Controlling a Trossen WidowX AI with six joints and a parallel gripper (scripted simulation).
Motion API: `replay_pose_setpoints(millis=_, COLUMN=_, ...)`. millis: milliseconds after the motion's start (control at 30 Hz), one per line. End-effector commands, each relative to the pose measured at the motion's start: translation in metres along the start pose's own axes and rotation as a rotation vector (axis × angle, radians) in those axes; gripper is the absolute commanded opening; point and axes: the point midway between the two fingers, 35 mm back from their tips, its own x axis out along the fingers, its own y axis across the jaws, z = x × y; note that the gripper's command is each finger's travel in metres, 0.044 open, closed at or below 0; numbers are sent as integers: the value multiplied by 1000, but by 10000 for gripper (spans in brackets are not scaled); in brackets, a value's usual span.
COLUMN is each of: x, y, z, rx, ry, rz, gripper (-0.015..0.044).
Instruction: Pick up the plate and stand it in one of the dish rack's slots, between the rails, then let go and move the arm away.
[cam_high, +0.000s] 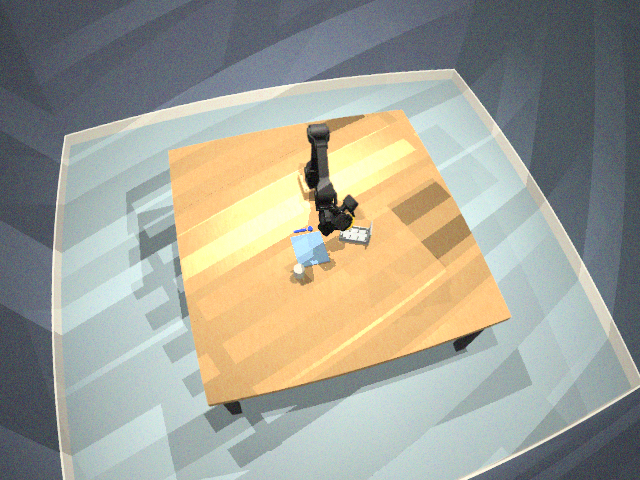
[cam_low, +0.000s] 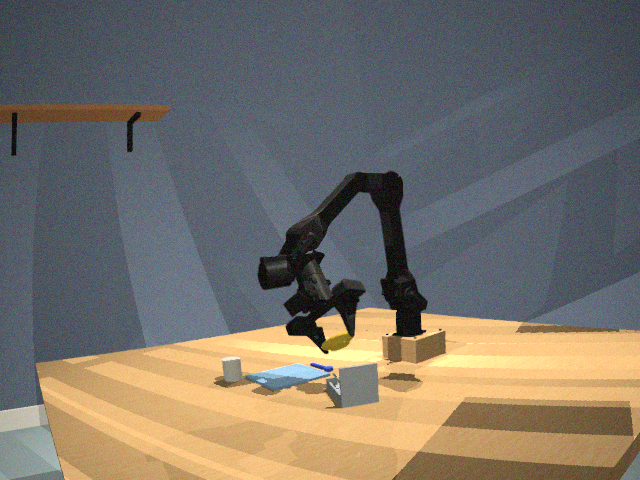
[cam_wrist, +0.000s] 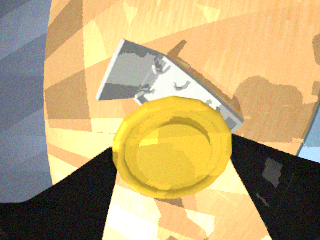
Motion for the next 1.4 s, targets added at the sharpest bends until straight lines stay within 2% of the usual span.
replay_pose_setpoints(millis=0, x=9, y=-3, z=-3, rx=-100, ry=-53, rz=76, gripper=0)
replay_pose_setpoints(millis=667, x=22, y=-12, z=-13, rx=-559, ry=-436, rz=252, gripper=0)
replay_pose_setpoints(millis=1200, x=13, y=-12, z=-28, rx=-905, ry=-833, rz=200, gripper=0)
replay_pose_setpoints(millis=1367, x=13, y=-12, z=-29, rx=-919, ry=-850, rz=193, gripper=0)
